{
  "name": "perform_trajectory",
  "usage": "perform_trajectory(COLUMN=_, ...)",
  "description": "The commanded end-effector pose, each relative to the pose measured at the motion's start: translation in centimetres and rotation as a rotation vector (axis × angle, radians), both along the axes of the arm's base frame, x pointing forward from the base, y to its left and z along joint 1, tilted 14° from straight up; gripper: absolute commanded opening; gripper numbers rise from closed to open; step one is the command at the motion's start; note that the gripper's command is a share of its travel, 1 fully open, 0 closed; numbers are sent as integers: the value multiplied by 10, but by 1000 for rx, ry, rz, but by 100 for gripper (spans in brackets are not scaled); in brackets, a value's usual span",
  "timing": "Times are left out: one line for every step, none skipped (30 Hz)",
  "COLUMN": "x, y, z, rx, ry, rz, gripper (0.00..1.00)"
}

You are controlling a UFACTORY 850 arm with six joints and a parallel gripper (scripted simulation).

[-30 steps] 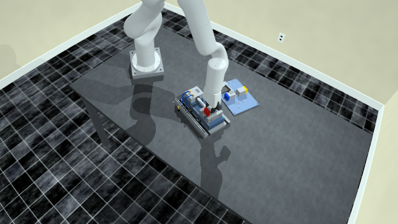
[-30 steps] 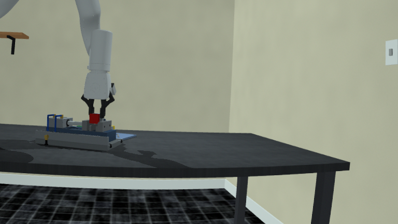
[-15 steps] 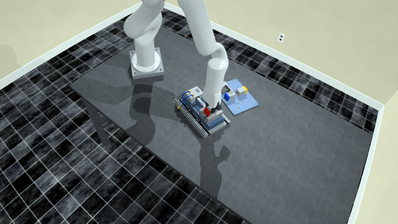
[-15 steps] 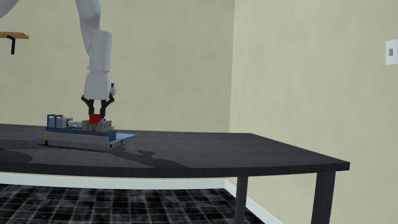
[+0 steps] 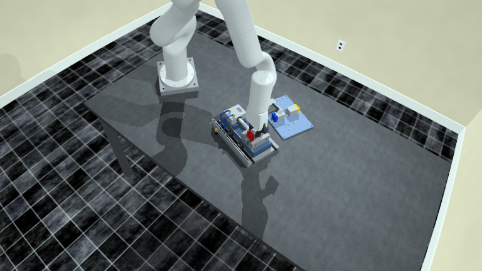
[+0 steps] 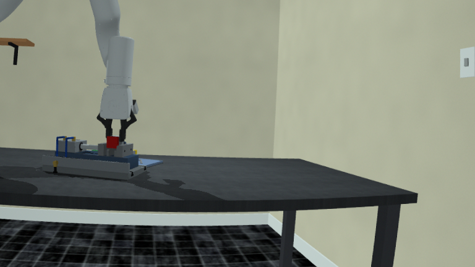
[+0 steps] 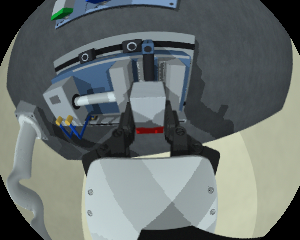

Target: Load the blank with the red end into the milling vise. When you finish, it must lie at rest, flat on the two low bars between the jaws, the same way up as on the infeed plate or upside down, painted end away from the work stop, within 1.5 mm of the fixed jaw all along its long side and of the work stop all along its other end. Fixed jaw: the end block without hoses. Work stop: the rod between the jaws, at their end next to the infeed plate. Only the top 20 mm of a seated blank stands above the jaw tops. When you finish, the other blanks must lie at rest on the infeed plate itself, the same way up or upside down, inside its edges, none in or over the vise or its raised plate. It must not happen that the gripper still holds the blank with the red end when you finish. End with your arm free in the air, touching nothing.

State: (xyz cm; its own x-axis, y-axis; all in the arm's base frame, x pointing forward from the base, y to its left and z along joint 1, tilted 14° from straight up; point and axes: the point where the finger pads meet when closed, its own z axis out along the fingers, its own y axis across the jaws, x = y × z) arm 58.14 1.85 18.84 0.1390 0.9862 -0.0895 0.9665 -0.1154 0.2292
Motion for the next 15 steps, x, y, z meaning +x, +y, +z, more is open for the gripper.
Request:
perform_trajectory(x=1, y=0, z=0, rx=0, ry=-2, rz=0, gripper=0)
perform_trajectory(x=1, y=0, z=0, rx=0, ry=-2, rz=0, gripper=0)
perform_trajectory(x=1, y=0, z=0, rx=0, ry=-2, rz=0, gripper=0)
perform_trajectory(x=1, y=0, z=0, rx=0, ry=-2, rz=0, gripper=0)
perform_trajectory(x=1, y=0, z=0, rx=0, ry=-2, rz=0, gripper=0)
perform_trajectory(x=1, y=0, z=0, rx=0, ry=-2, rz=0, gripper=0)
perform_trajectory(x=1, y=0, z=0, rx=0, ry=-2, rz=0, gripper=0)
perform_trajectory(x=1, y=0, z=0, rx=0, ry=-2, rz=0, gripper=0)
perform_trajectory(x=1, y=0, z=0, rx=0, ry=-2, rz=0, gripper=0)
perform_trajectory(x=1, y=0, z=0, rx=0, ry=-2, rz=0, gripper=0)
perform_trajectory(x=1, y=0, z=0, rx=0, ry=-2, rz=0, gripper=0)
perform_trajectory(x=1, y=0, z=0, rx=0, ry=-2, rz=0, gripper=0)
perform_trajectory(x=2, y=1, z=0, rx=0, ry=-2, rz=0, gripper=0)
perform_trajectory(x=2, y=1, z=0, rx=0, ry=-2, rz=0, gripper=0)
perform_trajectory(x=2, y=1, z=0, rx=0, ry=-2, rz=0, gripper=0)
